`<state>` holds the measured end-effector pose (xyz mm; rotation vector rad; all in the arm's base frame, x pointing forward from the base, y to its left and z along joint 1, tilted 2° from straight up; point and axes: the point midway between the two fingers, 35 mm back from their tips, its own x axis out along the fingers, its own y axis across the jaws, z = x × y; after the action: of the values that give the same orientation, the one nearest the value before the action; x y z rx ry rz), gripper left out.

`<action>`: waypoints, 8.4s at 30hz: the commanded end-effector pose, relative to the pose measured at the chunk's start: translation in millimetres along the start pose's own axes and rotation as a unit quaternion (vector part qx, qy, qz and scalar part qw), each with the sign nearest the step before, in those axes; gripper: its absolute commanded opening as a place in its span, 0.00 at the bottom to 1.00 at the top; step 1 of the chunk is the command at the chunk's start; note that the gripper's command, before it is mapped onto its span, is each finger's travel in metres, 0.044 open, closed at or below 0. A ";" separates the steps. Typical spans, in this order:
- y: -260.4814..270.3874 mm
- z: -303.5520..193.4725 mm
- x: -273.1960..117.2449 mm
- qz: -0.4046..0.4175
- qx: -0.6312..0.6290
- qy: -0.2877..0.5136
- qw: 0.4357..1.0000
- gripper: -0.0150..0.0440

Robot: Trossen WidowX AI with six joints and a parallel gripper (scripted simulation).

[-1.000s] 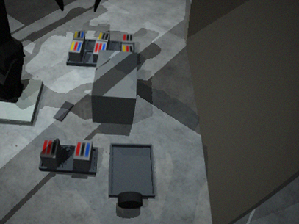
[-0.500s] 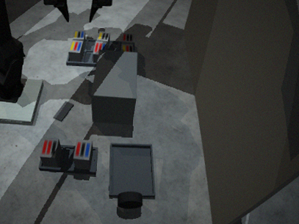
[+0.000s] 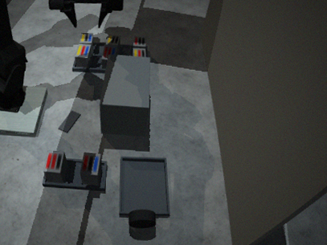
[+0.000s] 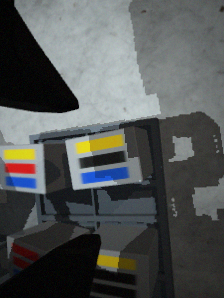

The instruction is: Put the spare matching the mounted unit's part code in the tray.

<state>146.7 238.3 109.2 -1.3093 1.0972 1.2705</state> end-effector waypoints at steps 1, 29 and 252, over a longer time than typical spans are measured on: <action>-0.7 -0.4 9.1 0.000 -0.003 0.004 1.000 0.76; 0.8 -1.1 55.4 0.000 -0.003 0.004 1.000 0.76; -145.0 -426.5 -74.7 -0.007 -0.004 0.027 1.000 0.25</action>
<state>338.6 -168.7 187.7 -1.3594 1.1267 1.2319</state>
